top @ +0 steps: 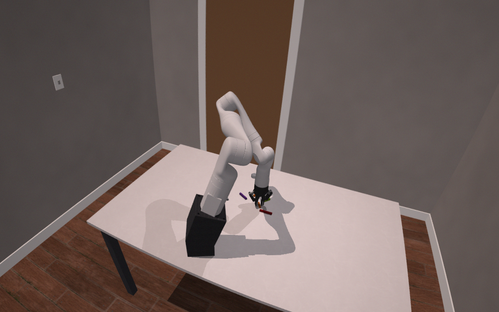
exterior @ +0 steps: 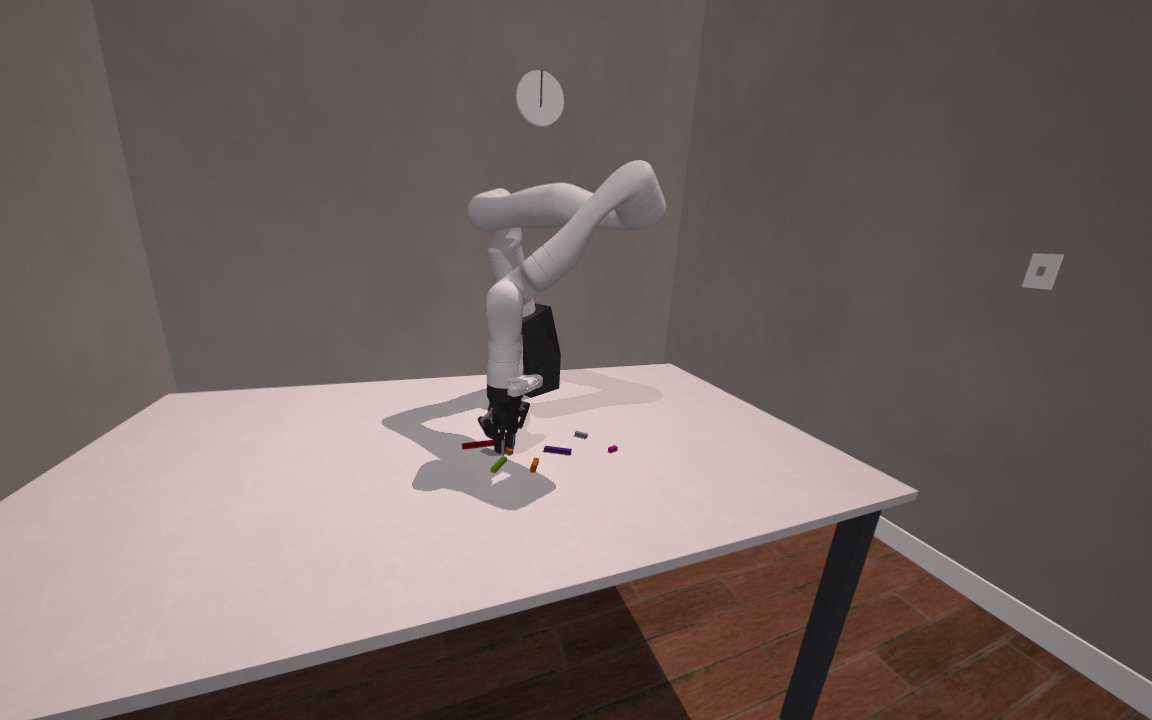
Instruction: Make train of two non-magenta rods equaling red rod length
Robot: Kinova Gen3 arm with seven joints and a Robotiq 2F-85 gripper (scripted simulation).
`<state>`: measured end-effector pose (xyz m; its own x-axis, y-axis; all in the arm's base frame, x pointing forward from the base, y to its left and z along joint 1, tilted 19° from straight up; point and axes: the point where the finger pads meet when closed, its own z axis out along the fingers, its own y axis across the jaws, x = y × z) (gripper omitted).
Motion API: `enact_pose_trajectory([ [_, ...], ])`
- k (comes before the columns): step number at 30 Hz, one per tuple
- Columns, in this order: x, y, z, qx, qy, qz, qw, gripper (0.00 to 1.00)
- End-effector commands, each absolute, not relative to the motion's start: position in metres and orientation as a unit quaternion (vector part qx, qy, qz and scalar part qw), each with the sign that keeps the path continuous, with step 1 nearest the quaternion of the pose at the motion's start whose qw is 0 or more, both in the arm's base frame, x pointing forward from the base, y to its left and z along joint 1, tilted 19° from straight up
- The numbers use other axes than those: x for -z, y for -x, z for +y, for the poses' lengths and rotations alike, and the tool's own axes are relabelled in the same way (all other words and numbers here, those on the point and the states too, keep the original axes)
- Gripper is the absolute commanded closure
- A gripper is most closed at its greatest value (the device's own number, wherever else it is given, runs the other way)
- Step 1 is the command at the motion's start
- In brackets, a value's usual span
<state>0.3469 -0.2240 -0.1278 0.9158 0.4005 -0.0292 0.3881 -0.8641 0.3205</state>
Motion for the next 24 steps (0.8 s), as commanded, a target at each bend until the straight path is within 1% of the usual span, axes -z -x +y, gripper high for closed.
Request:
enact_pose_trajectory([
  [1, 0.1273, -0.3473, -0.2239, -0.020, -0.965, 0.204, 0.162, 0.76],
  [21, 0.1273, -0.3473, -0.2239, -0.020, -0.965, 0.204, 0.162, 0.76],
  [22, 0.1273, -0.3473, -0.2239, -0.020, -0.965, 0.204, 0.162, 0.95],
  [24, 0.1273, -0.3473, -0.2239, -0.020, -0.965, 0.204, 0.162, 0.95],
])
